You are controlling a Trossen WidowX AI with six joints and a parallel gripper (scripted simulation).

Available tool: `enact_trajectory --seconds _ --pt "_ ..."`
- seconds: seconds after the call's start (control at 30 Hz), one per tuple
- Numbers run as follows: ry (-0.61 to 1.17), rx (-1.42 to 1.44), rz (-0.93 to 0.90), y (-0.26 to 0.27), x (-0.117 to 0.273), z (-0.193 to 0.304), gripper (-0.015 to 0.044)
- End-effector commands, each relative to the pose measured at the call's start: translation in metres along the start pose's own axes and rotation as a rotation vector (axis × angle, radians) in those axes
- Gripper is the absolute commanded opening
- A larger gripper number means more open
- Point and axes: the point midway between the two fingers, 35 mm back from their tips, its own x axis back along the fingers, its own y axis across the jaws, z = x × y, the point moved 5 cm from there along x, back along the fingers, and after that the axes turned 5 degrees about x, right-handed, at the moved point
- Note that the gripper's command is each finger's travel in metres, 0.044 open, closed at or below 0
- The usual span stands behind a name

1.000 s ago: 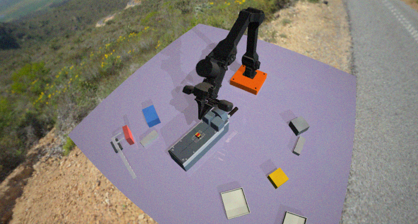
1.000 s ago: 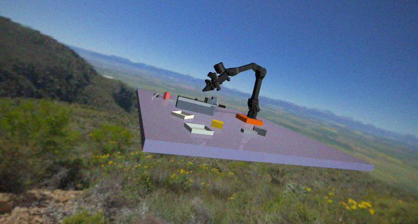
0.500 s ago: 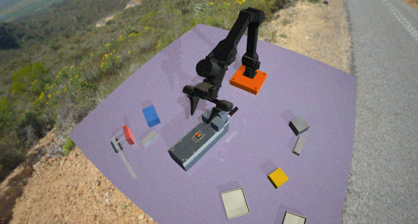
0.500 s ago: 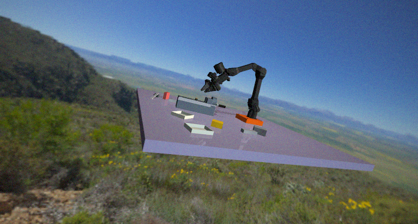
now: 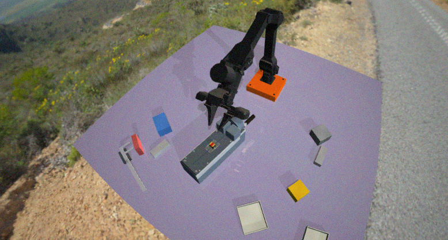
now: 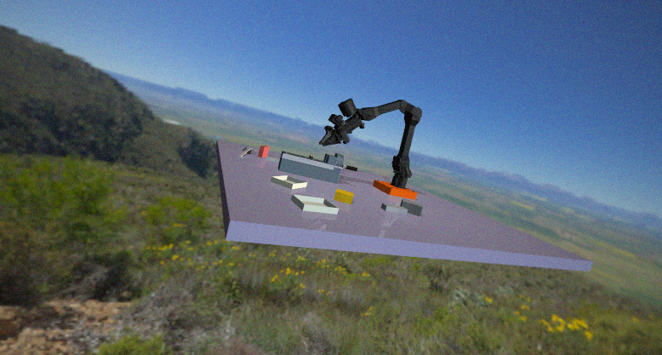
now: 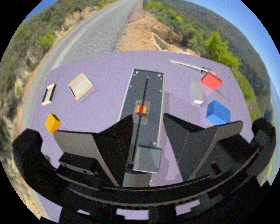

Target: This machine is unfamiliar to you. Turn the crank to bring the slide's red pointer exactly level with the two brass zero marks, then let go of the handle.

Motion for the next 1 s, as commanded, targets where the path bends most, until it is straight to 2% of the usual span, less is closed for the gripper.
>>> enact_trajectory --seconds 0.0,0.13,0.7,0.97 --pt "0.0 0.0 0.0 0.0 -0.0001 0.0 0.0099" --pt "0.0 0.0 0.0 0.0 -0.0001 0.0 0.0" --pt "0.0 0.0 -0.001 0.0001 0.0 0.0 0.0" --pt "0.0 0.0 -0.001 0.0001 0.0 0.0 0.021"
